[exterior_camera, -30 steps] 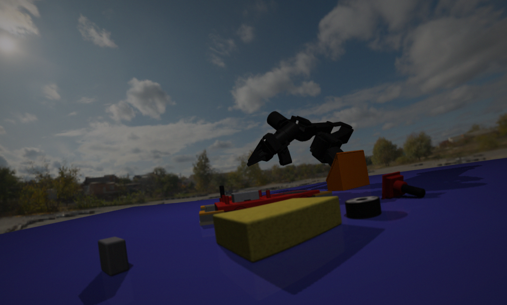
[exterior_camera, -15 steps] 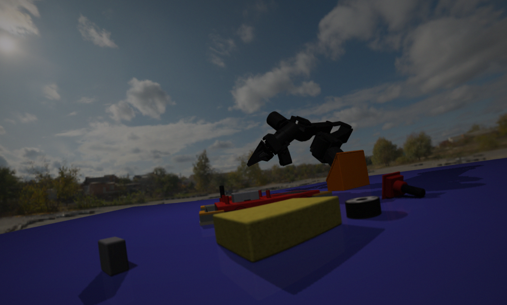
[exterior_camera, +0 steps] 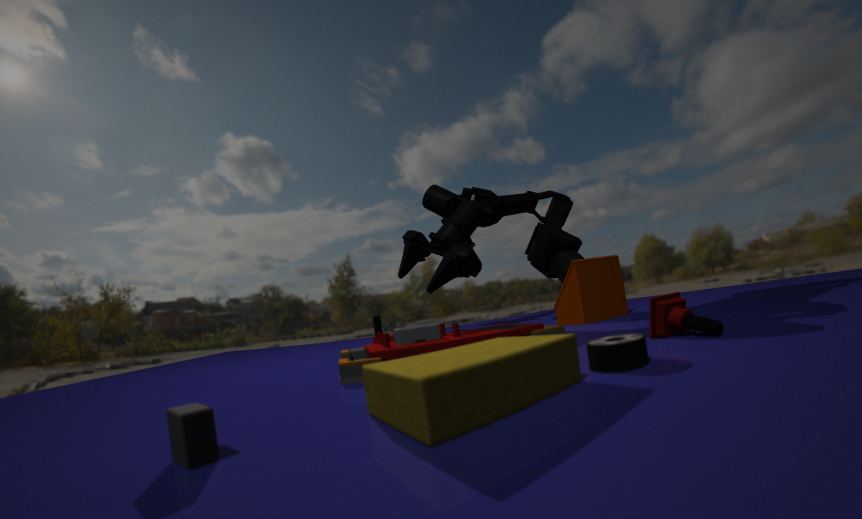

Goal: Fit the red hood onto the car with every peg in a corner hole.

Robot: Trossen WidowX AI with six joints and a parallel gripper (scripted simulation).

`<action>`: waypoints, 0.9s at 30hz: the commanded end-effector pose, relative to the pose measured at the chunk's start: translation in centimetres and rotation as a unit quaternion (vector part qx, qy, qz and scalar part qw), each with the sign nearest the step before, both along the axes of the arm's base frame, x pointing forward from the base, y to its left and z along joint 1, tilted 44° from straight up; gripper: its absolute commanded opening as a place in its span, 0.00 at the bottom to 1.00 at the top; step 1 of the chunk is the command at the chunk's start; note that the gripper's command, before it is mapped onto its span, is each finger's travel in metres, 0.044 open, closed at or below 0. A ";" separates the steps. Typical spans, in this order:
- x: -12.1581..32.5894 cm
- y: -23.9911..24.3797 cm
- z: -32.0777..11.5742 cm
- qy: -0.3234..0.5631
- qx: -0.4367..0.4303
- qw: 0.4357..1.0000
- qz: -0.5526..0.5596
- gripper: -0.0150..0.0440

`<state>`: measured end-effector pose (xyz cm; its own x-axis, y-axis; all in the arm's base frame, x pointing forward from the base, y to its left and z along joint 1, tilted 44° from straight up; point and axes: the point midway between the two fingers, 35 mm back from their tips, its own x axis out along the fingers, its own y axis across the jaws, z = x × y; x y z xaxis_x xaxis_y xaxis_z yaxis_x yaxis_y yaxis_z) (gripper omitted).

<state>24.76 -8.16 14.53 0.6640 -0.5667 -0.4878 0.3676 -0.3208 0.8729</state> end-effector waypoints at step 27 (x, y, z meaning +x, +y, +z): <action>3.3 -2.9 -0.8 0.735 -0.282 0.356 0.503 1.00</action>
